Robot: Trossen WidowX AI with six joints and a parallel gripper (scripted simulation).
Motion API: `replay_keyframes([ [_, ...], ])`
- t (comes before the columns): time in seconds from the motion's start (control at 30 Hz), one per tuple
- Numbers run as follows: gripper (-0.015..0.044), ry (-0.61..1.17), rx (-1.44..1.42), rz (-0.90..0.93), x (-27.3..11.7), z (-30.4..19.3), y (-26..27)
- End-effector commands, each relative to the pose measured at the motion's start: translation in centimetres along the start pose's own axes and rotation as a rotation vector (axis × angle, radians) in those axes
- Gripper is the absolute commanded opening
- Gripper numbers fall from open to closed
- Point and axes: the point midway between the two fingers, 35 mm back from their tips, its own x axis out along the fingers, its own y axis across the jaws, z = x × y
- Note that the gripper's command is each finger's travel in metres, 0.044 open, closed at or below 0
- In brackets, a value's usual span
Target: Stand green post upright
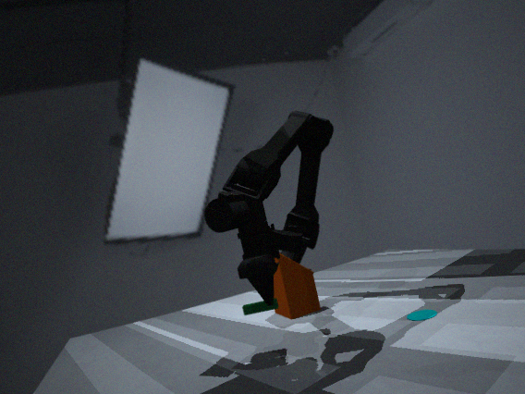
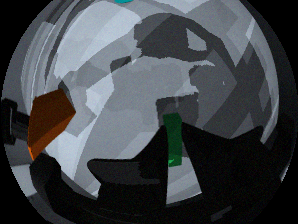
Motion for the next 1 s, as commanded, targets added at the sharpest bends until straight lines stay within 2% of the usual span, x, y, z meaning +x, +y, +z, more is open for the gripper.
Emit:
replay_keyframes([
  [0.0, 0.0023, 0.009, -0.011, -0.014, -1.7, 0.1, -0.1],
  [0.3, 0.0023, 0.009, -0.002, -0.014, -2.9, 0.3, 0.0],
  [0.97, 0.0023, 0.024, 0.283, -0.027, -3.8, 5.0, -1.2],
])
